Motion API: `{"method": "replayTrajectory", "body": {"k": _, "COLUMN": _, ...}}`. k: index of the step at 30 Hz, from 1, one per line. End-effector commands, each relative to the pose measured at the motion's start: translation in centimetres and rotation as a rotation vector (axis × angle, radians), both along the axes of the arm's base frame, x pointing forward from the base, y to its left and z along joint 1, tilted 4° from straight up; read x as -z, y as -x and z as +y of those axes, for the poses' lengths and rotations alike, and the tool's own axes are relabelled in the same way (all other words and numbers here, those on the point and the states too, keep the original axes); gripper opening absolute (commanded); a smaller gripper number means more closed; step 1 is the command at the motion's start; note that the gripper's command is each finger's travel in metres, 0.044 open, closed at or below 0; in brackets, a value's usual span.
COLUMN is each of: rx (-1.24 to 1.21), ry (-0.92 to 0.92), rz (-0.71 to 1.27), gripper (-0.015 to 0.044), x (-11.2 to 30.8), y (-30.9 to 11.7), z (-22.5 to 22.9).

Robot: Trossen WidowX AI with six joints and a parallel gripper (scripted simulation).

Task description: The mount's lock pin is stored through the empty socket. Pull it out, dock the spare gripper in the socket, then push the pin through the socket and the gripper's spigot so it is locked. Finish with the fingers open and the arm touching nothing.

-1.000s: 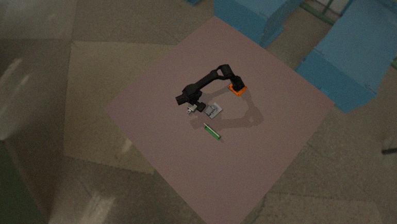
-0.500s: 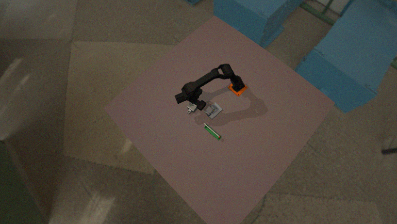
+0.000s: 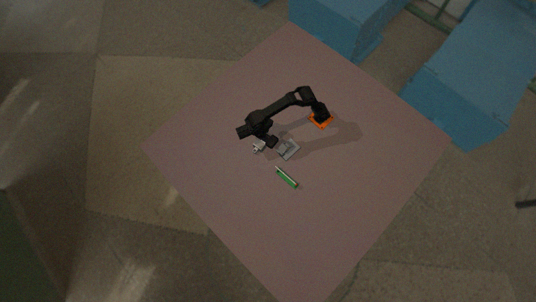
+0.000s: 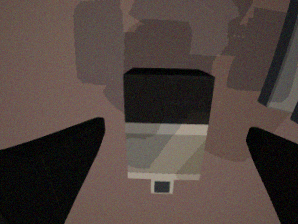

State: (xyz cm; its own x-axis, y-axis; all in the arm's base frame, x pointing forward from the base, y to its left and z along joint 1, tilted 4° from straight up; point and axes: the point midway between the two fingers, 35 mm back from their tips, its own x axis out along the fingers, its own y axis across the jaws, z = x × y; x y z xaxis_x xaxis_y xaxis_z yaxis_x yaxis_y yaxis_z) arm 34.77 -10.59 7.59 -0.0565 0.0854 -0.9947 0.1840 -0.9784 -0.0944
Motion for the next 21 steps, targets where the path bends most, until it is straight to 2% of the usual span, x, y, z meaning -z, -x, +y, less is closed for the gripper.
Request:
{"method": "replayTrajectory", "body": {"k": 1, "rx": 0.000, "ry": 0.000, "rz": 0.001, "gripper": 0.0440, "x": 0.1, "y": 0.0, "z": 0.0}}
{"method": "replayTrajectory", "body": {"k": 6, "rx": 0.000, "ry": 0.000, "rz": 0.001, "gripper": 0.0440, "x": -0.5, "y": 0.0, "z": -0.1}}
{"method": "replayTrajectory", "body": {"k": 16, "rx": 0.000, "ry": 0.000, "rz": 0.000, "gripper": 0.0440, "x": -5.9, "y": 0.0, "z": -0.4}}
{"method": "replayTrajectory", "body": {"k": 18, "rx": -0.011, "ry": -0.004, "rz": 0.002, "gripper": 0.0440, "x": -5.0, "y": 0.0, "z": -0.3}}
{"method": "replayTrajectory", "body": {"k": 21, "rx": -0.232, "ry": -0.021, "rz": -0.061, "gripper": 0.0440, "x": -5.1, "y": -0.2, "z": -0.4}}
